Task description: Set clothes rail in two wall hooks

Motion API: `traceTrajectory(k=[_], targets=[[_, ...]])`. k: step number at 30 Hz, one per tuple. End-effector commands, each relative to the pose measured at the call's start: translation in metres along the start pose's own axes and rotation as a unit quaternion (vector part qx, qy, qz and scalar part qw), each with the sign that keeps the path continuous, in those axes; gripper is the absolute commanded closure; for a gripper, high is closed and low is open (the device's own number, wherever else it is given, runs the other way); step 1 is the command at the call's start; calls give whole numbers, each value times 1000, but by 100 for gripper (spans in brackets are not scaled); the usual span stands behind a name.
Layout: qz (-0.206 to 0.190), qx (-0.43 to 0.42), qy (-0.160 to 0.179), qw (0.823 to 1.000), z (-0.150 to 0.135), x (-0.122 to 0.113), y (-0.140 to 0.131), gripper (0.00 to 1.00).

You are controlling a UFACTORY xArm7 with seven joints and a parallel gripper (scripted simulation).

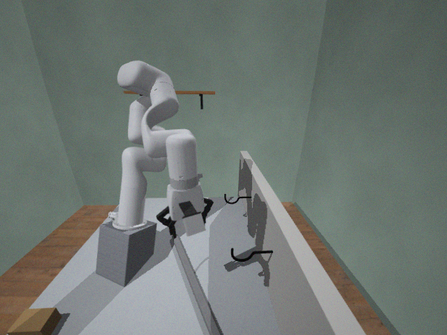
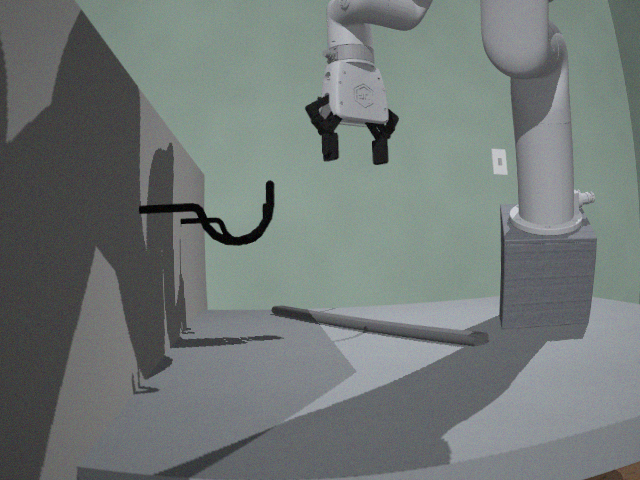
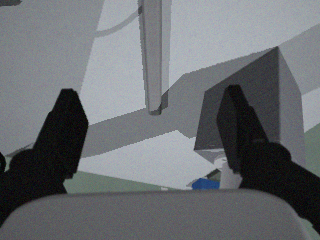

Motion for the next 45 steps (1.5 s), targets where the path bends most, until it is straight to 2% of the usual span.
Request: traceTrajectory(k=[1,45], targets=[[2,0,0,1000,0,2,1,0],[2,0,0,1000,0,69,1,0]])
Point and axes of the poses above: the point where the finger pads meet when closed, its own x axis out along the fingers, its own z axis across the jaws, y = z × x, the point moved 5 cm from there along -x, back along the fingers, and after that the axes turned 13 degrees about -x, right-handed, at the moved point
